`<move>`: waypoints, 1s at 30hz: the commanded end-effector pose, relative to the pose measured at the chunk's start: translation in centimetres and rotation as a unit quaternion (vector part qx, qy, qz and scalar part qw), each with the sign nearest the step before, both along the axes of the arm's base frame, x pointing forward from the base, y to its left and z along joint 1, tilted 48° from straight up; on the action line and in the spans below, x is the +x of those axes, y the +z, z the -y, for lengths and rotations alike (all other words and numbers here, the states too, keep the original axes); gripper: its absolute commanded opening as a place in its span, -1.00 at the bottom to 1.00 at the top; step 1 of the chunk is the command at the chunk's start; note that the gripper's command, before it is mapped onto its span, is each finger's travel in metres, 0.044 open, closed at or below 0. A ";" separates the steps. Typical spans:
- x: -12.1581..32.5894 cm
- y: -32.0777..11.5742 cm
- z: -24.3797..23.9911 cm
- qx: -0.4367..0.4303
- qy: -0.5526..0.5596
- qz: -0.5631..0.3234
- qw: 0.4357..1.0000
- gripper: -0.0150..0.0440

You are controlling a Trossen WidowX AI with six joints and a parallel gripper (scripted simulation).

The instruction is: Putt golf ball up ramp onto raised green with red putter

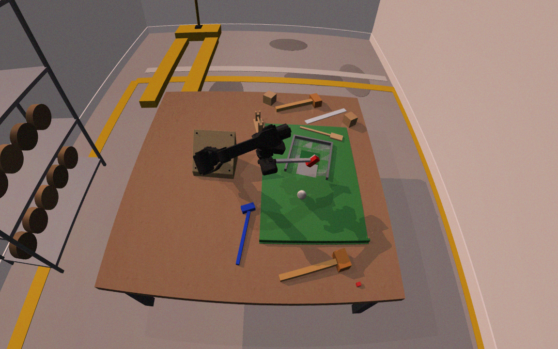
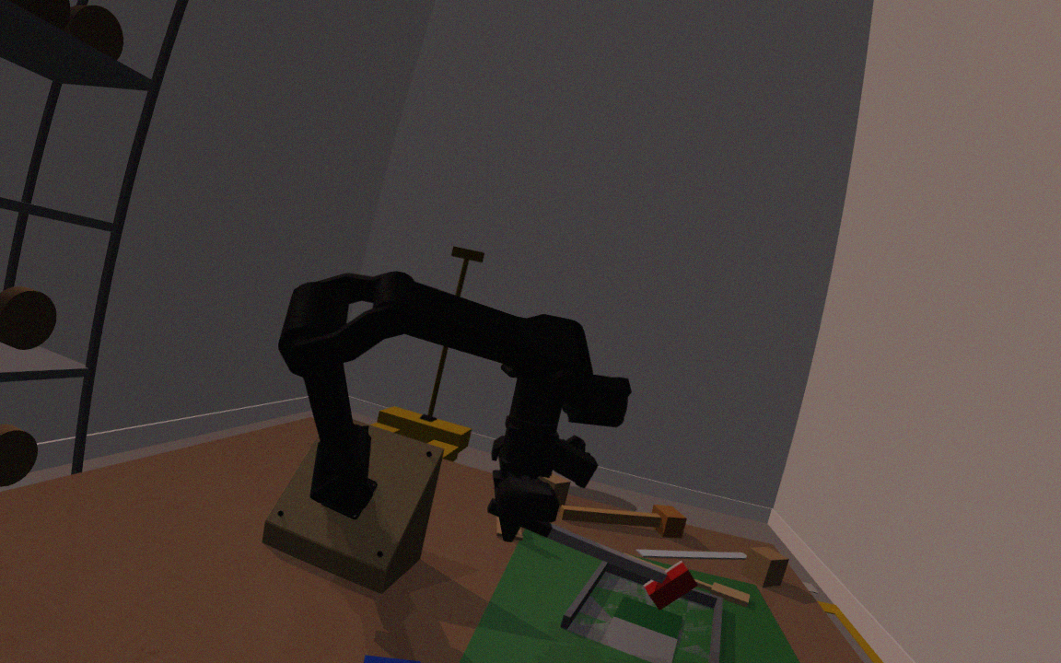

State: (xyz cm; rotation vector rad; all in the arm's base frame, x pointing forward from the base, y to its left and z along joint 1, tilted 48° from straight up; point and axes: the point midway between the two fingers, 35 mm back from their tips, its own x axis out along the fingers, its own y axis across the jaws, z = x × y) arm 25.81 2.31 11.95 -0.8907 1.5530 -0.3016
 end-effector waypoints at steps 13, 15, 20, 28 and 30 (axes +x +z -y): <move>-3.7 6.0 6.1 -0.030 -0.177 0.182 0.967 -0.49; -3.7 6.0 6.1 -0.030 -0.177 0.182 0.967 -0.49; -3.6 5.8 6.3 -0.029 -0.177 0.182 0.967 -0.49; -3.4 4.0 8.3 -0.029 -0.177 0.183 0.967 -0.49; -3.5 3.6 8.9 -0.030 -0.177 0.183 0.967 -0.49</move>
